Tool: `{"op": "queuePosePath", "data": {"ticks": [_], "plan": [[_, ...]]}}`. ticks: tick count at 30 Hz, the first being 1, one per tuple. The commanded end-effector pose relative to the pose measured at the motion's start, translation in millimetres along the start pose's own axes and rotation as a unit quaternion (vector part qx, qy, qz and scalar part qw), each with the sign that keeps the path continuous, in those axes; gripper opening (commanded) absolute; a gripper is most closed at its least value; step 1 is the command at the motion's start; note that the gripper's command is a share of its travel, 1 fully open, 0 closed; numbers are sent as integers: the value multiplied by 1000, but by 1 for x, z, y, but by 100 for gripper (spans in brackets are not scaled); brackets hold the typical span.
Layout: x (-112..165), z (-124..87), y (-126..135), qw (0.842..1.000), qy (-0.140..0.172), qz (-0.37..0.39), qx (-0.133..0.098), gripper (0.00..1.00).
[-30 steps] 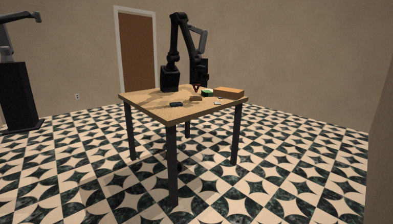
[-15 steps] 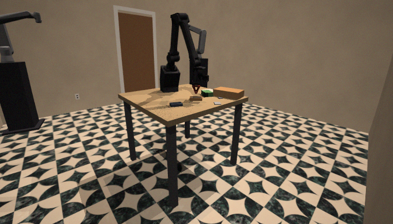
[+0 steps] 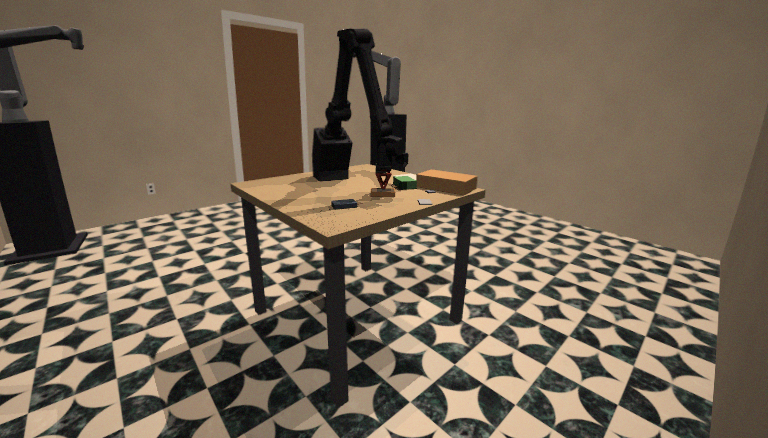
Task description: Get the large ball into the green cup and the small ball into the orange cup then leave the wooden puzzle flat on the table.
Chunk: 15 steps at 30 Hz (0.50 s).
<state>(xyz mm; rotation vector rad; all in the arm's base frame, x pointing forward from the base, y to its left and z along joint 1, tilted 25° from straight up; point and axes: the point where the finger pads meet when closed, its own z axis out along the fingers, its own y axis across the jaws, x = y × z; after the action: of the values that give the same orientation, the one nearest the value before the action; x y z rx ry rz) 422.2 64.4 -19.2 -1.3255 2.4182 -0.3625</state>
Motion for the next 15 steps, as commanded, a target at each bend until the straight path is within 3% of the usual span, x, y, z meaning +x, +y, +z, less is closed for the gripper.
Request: {"op": "queuePosePath", "data": {"ticks": [1, 15], "plan": [[-3, 9, -8, 1000, -5, 0, 5, 86], [-4, 29, -5, 1000, -5, -3, 3, 86]]}}
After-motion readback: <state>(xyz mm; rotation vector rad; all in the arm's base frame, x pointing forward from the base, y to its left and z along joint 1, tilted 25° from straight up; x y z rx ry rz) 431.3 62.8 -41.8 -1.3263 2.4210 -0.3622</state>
